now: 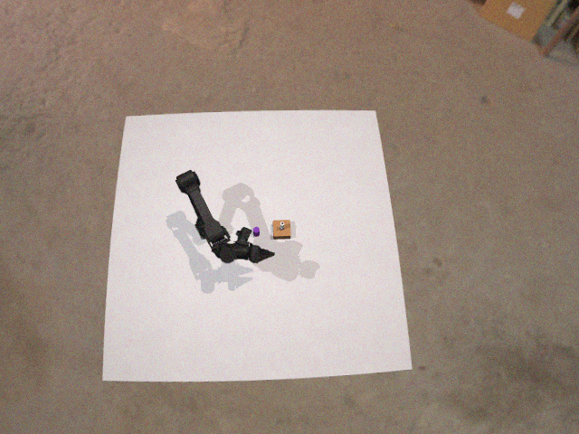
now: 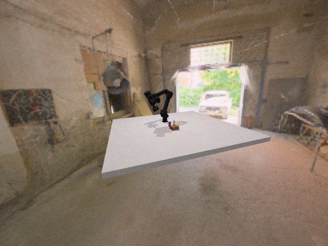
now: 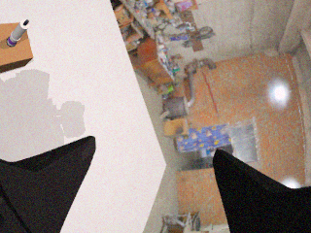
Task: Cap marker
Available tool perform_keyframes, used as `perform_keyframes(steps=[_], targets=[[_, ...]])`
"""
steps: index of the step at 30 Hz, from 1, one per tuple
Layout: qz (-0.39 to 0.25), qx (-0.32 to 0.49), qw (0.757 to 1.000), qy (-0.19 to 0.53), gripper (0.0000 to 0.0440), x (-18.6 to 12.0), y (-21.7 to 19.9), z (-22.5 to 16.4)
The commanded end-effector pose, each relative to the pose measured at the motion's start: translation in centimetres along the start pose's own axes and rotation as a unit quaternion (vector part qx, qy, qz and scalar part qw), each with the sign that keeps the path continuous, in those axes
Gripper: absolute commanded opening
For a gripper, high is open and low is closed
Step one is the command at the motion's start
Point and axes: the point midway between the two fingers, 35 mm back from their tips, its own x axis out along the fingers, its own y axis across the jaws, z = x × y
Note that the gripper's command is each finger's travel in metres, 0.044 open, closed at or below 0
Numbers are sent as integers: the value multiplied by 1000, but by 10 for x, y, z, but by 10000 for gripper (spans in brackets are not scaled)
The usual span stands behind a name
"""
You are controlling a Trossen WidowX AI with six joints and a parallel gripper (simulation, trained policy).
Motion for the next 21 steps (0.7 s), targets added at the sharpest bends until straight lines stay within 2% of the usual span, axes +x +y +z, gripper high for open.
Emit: perform_keyframes(steps=[1,8,21], targets=[[2,2,1000,2,374,0,0,0],[23,25,999,12,199,4,5,0],[64,39,997,34,221,7,11,2]])
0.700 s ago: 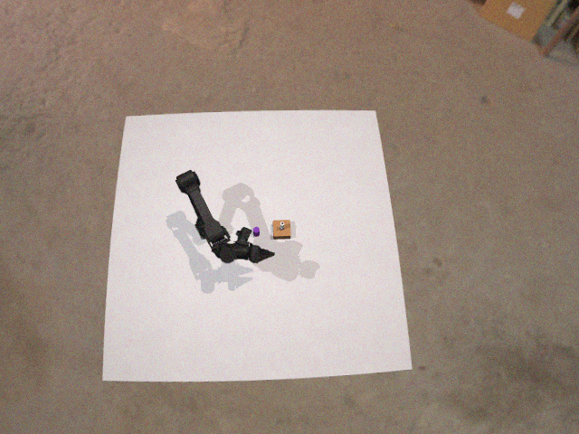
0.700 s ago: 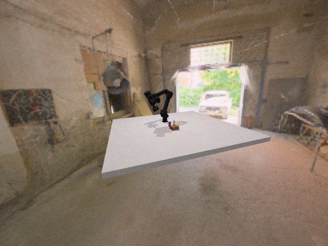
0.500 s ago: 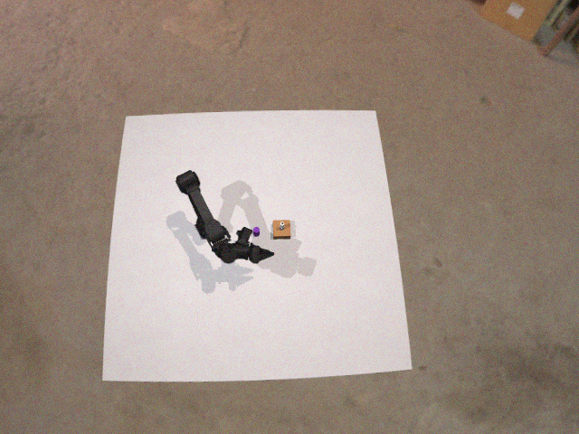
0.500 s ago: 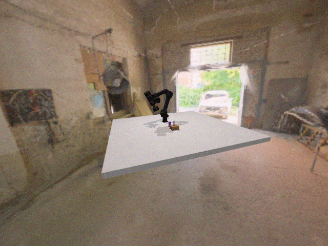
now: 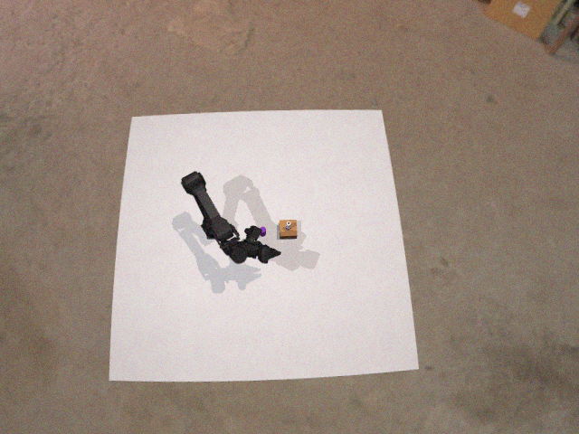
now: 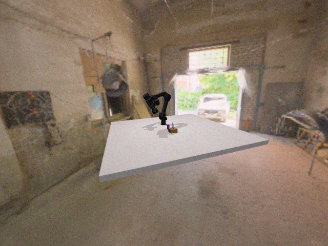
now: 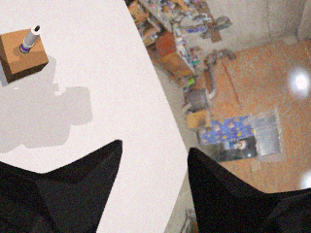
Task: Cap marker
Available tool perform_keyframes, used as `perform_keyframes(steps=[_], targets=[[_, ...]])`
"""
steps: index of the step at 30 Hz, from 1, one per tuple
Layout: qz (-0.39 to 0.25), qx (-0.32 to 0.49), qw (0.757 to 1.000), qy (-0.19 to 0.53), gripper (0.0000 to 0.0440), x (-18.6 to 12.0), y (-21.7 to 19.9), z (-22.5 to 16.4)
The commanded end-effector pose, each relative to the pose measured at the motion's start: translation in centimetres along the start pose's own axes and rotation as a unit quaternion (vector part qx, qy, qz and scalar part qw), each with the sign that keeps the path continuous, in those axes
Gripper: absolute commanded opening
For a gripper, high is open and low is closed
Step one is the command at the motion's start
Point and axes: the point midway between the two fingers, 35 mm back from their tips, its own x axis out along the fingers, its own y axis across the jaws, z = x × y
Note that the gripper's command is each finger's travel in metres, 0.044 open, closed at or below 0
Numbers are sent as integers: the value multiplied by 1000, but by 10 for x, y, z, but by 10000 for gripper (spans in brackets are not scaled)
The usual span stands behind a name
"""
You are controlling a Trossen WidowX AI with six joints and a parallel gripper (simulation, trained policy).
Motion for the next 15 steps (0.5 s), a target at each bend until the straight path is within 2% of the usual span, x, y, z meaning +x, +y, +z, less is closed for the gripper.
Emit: perform_keyframes(steps=[1,15], targets=[[12,-2,1000,10,223,0,0,0],[59,-1,998,33,251,3,8,1]])
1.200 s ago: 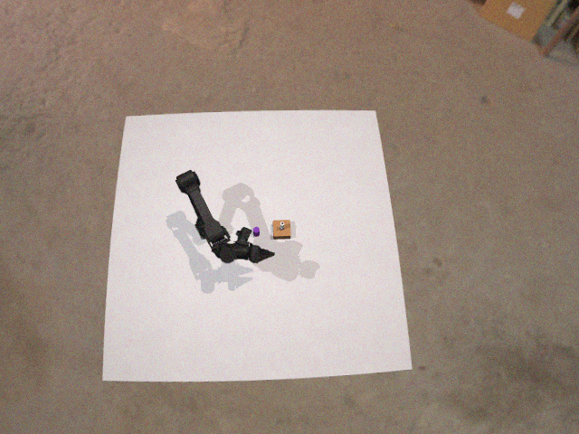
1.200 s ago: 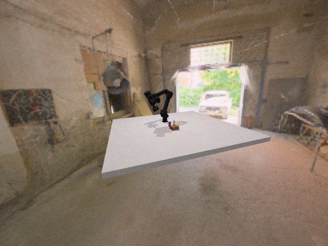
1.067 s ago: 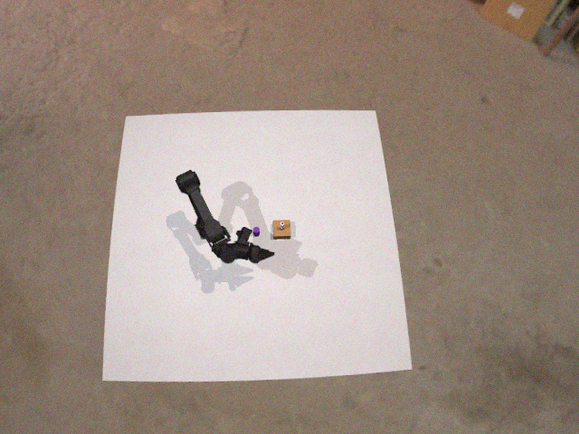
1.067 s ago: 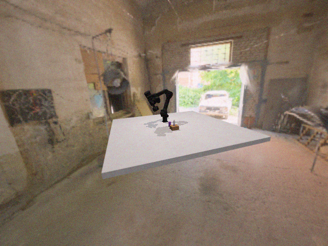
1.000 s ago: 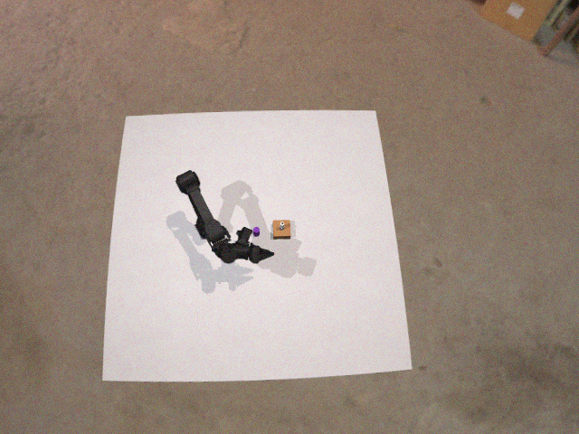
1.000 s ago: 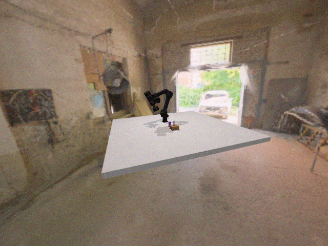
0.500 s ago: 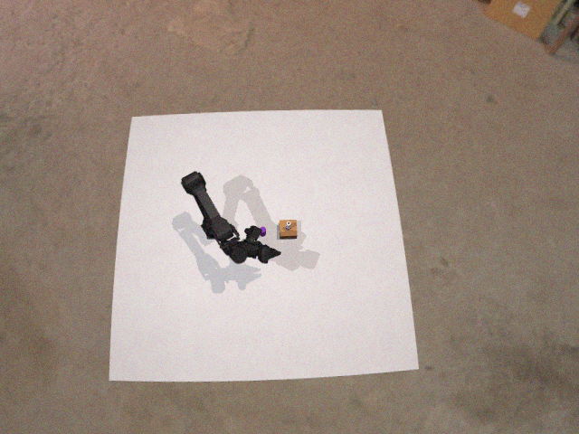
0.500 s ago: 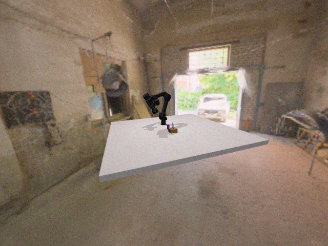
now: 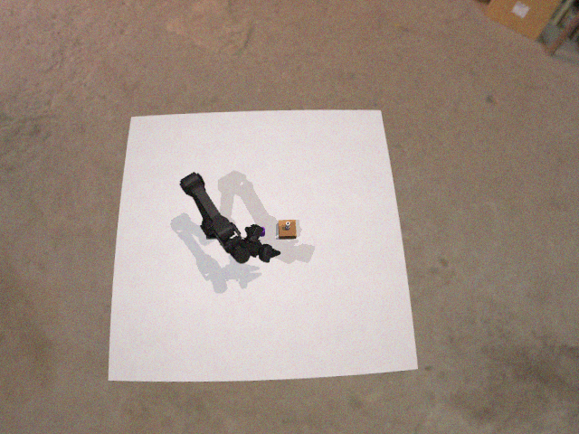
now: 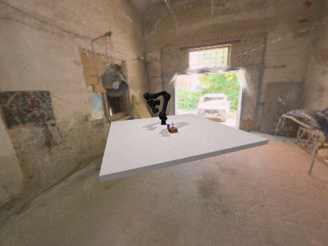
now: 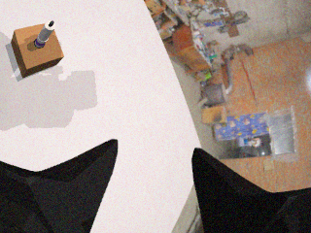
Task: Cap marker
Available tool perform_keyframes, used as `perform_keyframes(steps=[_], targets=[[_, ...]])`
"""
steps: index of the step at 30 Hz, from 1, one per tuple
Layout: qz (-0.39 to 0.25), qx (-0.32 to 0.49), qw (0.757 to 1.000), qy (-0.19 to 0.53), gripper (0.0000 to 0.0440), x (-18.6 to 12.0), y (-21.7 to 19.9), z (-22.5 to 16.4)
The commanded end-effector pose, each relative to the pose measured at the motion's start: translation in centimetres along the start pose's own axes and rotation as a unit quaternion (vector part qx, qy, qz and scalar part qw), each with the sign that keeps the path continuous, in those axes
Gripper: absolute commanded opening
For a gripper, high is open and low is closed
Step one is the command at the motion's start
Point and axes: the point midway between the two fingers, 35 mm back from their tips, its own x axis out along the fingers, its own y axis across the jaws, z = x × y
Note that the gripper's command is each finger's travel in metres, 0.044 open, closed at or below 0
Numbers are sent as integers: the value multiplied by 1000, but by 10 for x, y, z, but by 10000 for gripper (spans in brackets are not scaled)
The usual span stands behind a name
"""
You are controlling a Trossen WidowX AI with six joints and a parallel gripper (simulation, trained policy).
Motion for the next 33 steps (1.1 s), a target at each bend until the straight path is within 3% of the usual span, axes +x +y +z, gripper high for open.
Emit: perform_keyframes(steps=[1,33], targets=[[14,-3,1000,8,253,1,2,-1],[142,-14,989,43,299,18,30,1]])
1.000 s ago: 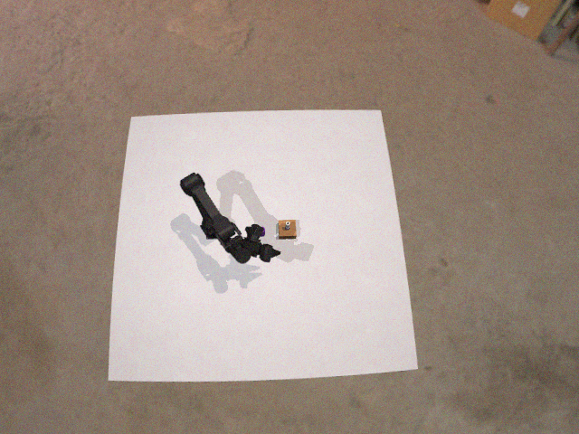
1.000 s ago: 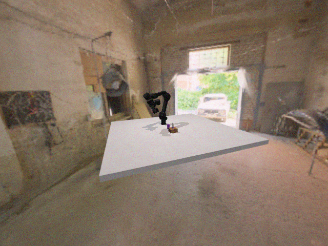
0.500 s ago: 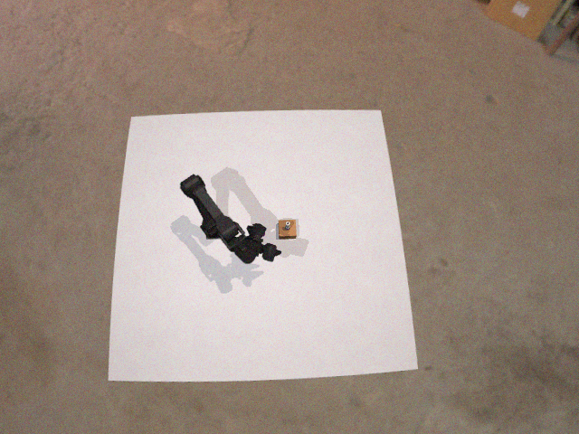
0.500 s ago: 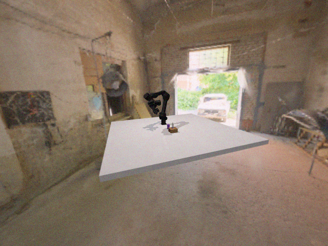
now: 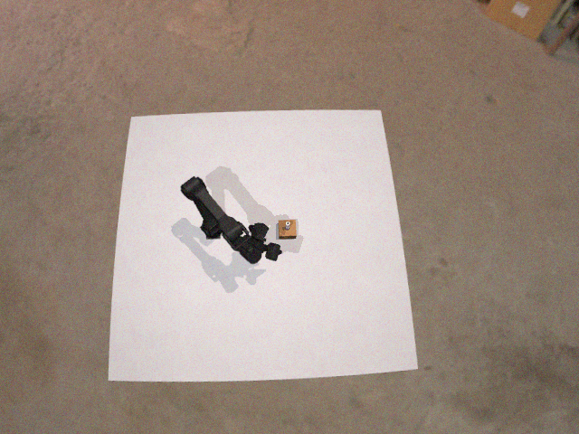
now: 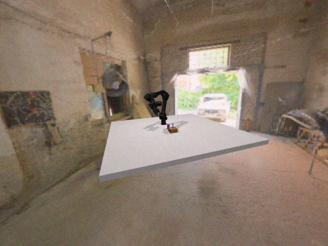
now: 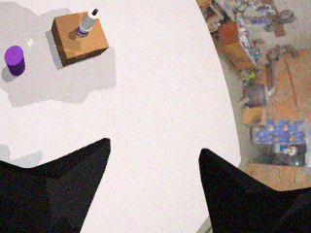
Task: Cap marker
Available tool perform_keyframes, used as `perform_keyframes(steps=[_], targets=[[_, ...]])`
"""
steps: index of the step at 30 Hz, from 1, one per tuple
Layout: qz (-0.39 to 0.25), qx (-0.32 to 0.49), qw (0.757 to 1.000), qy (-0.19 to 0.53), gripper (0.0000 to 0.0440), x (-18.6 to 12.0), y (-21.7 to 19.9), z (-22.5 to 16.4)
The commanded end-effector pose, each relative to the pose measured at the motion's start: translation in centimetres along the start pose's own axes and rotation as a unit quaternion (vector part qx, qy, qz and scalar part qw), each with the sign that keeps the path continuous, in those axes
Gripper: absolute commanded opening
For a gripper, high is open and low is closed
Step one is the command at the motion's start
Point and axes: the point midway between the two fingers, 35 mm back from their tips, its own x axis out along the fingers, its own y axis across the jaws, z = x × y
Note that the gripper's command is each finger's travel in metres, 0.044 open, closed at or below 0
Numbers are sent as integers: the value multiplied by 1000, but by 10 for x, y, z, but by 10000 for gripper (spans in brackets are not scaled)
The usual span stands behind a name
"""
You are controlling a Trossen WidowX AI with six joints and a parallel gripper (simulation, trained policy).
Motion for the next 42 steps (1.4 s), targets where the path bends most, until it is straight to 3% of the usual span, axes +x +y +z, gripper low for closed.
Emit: perform_keyframes(steps=[1,42], targets=[[17,-5,1000,6,299,3,2,0],[190,-38,980,42,309,36,39,7]])
